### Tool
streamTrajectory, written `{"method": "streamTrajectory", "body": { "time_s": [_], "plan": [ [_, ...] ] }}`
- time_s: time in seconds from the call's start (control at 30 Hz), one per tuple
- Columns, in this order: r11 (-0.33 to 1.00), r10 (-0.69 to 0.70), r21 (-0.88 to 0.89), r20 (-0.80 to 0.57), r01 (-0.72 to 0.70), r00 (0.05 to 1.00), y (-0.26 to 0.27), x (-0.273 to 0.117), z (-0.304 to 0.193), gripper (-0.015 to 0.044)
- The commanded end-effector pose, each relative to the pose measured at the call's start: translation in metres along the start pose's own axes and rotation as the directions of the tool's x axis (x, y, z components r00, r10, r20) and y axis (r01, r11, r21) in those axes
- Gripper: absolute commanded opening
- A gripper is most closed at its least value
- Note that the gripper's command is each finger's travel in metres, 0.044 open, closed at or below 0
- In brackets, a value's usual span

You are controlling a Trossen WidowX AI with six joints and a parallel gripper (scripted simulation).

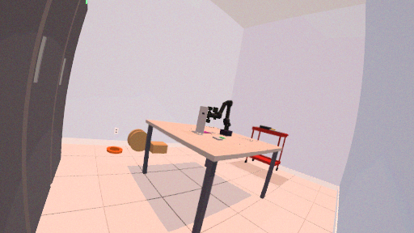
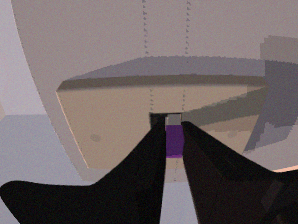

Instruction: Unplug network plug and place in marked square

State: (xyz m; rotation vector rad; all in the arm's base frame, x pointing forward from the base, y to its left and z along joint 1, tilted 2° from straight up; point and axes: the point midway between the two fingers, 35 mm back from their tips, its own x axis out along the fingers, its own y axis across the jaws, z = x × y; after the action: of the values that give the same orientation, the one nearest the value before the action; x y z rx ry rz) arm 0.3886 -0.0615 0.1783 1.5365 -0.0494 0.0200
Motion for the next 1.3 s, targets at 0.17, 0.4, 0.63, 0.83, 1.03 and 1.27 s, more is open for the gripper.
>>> {"method": "streamTrajectory", "body": {
  "time_s": [0.17, 0.4, 0.63, 0.83, 1.03, 1.27],
  "plan": [
    [1.0, -0.002, 0.004, -0.003, 0.002, 1.0, -0.001, -0.002, -0.001, 0.0],
    [1.0, -0.003, 0.004, -0.003, 0.003, 1.0, 0.0, -0.006, -0.002, 0.0],
    [1.0, -0.003, 0.004, -0.003, 0.003, 1.0, 0.0, -0.011, -0.002, 0.0],
    [1.0, -0.003, 0.004, -0.003, 0.003, 1.0, -0.001, -0.014, -0.003, 0.0],
    [1.0, -0.004, 0.004, -0.003, 0.004, 1.0, -0.001, -0.018, -0.004, 0.0],
    [1.0, -0.004, 0.004, -0.003, 0.004, 1.0, -0.001, -0.022, -0.005, 0.0]
  ]
}}
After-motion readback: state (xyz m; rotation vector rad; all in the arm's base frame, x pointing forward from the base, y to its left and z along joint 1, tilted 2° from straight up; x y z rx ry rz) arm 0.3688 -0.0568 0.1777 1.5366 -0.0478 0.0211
